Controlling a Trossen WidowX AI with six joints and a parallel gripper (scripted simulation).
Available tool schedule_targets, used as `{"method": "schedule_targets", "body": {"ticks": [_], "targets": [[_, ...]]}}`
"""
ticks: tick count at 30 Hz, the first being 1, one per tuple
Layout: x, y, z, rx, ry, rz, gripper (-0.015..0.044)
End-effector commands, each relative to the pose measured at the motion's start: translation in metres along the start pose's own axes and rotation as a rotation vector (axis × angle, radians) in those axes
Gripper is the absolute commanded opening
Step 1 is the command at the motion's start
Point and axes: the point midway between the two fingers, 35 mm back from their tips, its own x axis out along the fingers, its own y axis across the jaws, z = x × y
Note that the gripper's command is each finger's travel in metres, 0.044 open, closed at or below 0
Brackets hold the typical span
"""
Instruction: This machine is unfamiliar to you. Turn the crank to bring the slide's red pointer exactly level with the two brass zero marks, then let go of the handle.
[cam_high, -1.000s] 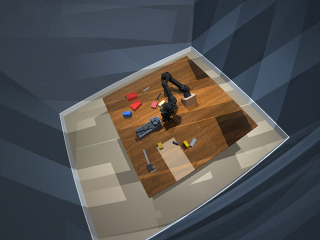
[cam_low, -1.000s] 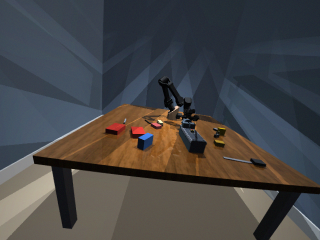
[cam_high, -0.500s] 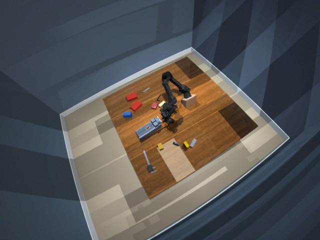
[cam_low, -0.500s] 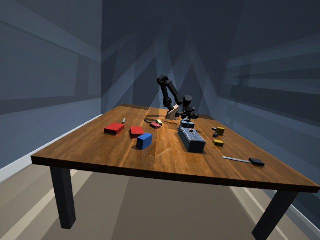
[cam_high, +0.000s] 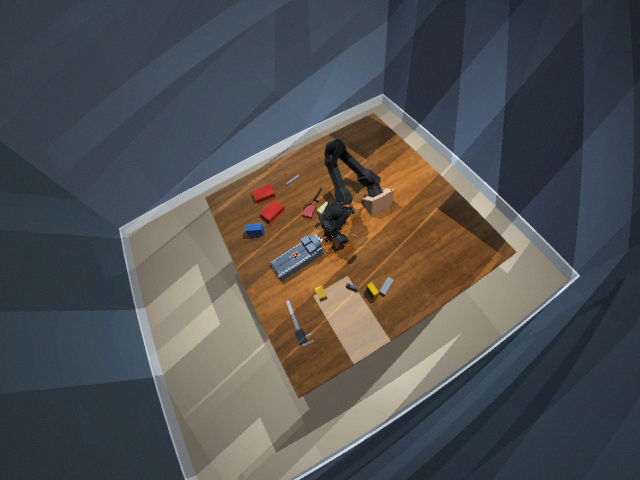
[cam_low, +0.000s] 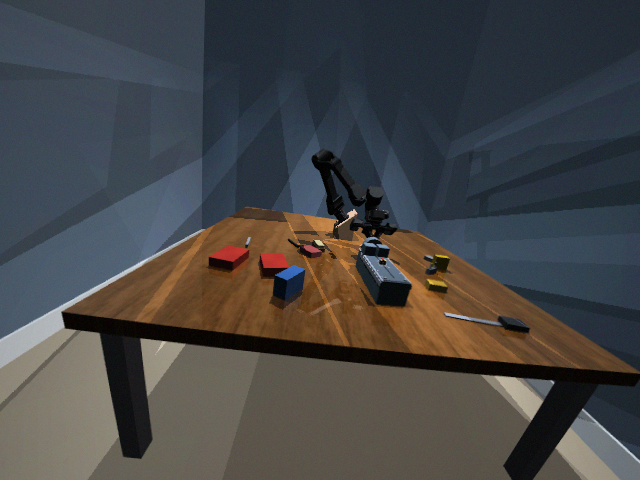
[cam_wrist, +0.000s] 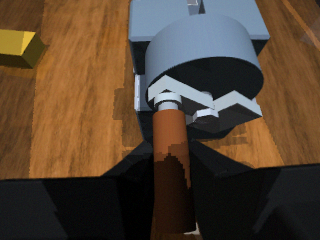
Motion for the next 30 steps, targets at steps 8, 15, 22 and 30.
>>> {"method": "schedule_targets", "body": {"ticks": [8, 15, 22, 30], "targets": [[-0.009, -0.015, 0.009, 0.004, -0.007, -0.01, 0.0], [-0.009, -0.023, 0.01, 0.003, -0.007, -0.01, 0.0], [-0.009, -0.029, 0.01, 0.003, -0.007, -0.011, 0.0], [-0.008, -0.034, 0.009, 0.003, -0.007, -0.011, 0.0]]}}
